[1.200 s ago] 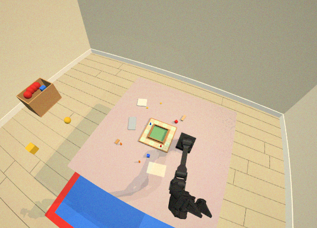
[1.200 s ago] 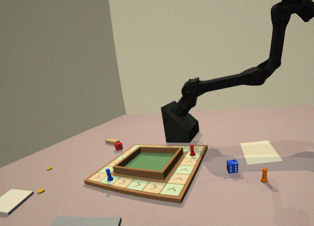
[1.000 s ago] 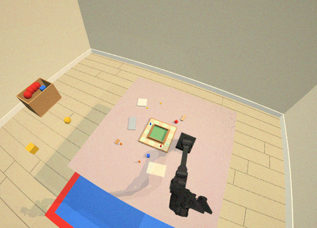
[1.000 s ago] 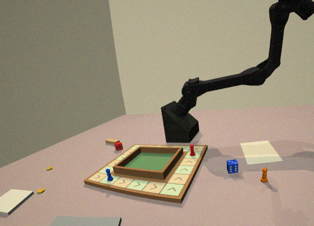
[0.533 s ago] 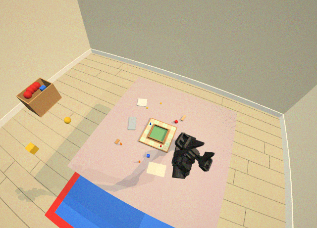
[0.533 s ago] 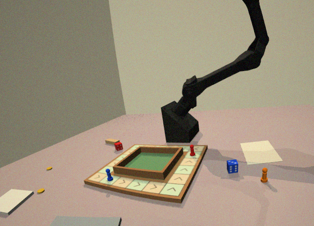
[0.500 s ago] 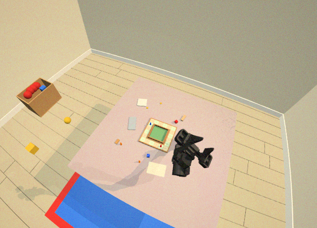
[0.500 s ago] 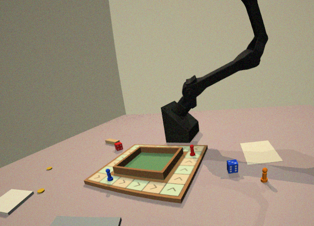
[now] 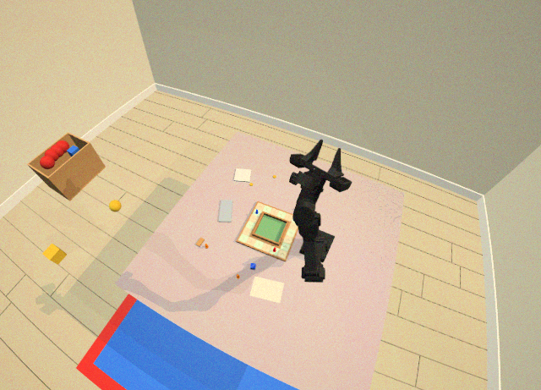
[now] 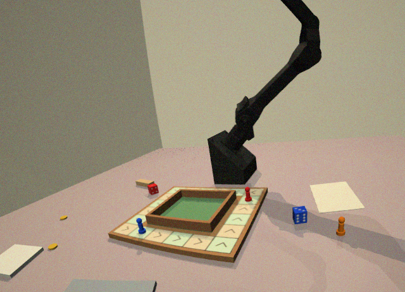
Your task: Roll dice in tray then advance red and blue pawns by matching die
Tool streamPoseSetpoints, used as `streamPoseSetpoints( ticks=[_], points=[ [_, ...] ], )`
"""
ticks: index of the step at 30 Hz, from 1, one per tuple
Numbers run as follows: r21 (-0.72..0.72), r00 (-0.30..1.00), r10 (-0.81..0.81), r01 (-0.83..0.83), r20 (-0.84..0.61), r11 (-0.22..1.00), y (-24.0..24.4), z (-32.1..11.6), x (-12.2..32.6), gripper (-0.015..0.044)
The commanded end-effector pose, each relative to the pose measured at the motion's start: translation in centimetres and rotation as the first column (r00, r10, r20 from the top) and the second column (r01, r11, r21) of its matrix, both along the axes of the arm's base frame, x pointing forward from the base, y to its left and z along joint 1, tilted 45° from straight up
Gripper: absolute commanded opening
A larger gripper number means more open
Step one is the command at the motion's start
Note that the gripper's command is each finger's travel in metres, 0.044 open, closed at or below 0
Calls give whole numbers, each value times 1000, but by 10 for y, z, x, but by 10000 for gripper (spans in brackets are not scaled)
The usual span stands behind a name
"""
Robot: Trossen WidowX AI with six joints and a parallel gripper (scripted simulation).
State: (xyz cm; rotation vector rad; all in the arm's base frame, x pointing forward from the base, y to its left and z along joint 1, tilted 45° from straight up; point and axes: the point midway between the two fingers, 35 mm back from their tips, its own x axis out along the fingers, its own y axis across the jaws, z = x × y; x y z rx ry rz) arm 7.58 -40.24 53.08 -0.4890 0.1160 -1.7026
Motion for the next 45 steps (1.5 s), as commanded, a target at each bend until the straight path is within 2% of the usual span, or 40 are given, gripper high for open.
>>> streamPoseSetpoints(
  ticks=[1,7,14,21,27,36,40,45],
  points=[
    [149,995,71,-60,-67,987,-33,-54,26,275],
    [384,971,203,-141,-126,912,-68,-146,64,275],
    [639,923,361,-201,-130,743,-82,-260,100,275],
    [850,867,493,-205,-73,486,-68,-379,120,275],
    [961,822,569,-179,29,210,-33,-475,127,275],
    [960,781,576,-103,240,-260,59,-596,119,275],
    [877,781,523,-64,340,-475,113,-637,108,275],
    [709,800,411,-26,438,-705,184,-670,92,275]
  ],
)
